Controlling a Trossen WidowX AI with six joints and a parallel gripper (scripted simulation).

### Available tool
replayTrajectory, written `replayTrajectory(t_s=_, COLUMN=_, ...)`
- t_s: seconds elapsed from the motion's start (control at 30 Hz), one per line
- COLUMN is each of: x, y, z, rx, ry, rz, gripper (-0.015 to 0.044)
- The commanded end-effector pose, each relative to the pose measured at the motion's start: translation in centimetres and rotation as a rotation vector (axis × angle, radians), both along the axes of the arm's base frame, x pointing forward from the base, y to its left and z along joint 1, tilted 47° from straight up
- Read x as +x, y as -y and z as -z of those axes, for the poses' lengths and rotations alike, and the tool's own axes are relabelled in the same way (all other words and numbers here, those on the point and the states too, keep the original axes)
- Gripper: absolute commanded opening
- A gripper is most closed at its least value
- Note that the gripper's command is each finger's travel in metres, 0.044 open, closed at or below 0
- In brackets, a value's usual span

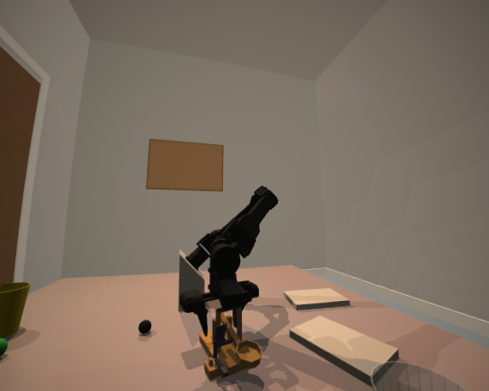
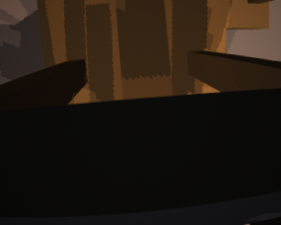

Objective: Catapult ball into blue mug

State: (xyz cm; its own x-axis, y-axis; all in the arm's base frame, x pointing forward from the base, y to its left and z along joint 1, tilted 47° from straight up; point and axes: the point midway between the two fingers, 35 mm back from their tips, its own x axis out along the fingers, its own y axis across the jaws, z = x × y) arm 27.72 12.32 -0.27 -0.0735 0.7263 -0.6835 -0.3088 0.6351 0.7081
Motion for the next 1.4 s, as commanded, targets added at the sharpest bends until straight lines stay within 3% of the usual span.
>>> replayTrajectory(t_s=0.0, x=0.0, y=0.1, z=0.0, rx=0.000, ry=0.002, rz=0.000, gripper=0.0282)
replayTrajectory(t_s=0.17, x=0.0, y=0.1, z=0.0, rx=0.000, ry=0.002, rz=0.000, gripper=0.0151)
replayTrajectory(t_s=0.37, x=0.0, y=0.1, z=0.0, rx=0.000, ry=0.002, rz=0.000, gripper=0.0111)
replayTrajectory(t_s=0.5, x=0.4, y=2.9, z=-2.6, rx=-0.003, ry=0.001, rz=0.001, gripper=0.0006)
replayTrajectory(t_s=0.7, x=0.4, y=3.9, z=-3.2, rx=-0.002, ry=0.017, rz=-0.014, gripper=0.0000)
replayTrajectory(t_s=1.37, x=1.8, y=10.5, z=4.0, rx=0.039, ry=0.501, rz=-0.471, gripper=0.0000)
